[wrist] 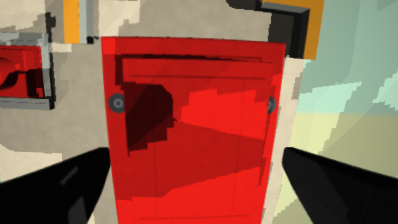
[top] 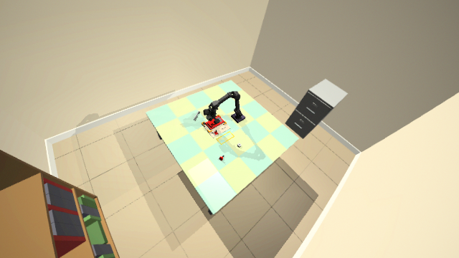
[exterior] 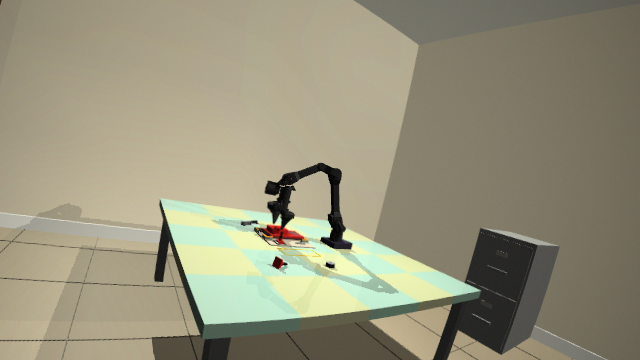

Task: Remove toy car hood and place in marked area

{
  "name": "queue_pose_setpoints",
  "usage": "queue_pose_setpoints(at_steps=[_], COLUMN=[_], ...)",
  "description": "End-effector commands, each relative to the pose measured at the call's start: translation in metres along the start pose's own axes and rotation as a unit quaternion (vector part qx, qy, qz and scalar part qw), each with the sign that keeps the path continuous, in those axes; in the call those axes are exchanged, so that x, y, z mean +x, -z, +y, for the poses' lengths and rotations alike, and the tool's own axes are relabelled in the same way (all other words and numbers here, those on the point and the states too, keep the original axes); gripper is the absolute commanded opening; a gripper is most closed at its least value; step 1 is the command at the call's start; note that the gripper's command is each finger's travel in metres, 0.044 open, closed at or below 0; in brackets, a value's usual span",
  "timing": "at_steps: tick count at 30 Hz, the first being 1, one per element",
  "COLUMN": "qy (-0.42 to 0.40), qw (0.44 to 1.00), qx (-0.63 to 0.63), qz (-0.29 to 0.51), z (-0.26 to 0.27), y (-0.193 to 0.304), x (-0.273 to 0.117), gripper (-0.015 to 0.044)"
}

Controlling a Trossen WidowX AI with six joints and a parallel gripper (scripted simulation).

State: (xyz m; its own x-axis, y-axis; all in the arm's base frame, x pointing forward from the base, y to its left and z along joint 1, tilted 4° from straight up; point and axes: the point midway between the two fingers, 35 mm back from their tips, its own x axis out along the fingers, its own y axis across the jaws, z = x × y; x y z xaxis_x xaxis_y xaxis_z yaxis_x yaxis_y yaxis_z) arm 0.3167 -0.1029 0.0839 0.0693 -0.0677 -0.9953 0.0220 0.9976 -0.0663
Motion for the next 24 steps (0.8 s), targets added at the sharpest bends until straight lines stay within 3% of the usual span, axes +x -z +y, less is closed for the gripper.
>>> queue_pose_setpoints(at_steps=[1, 24], qy=[-0.003, -0.003], qw=[1.0, 1.0], qx=[-0.001, -0.001], qz=[0.001, 0.001], z=[0.001, 0.001], y=[0.001, 0.001], x=[0.003, 0.014], gripper=[0.044, 0.044])
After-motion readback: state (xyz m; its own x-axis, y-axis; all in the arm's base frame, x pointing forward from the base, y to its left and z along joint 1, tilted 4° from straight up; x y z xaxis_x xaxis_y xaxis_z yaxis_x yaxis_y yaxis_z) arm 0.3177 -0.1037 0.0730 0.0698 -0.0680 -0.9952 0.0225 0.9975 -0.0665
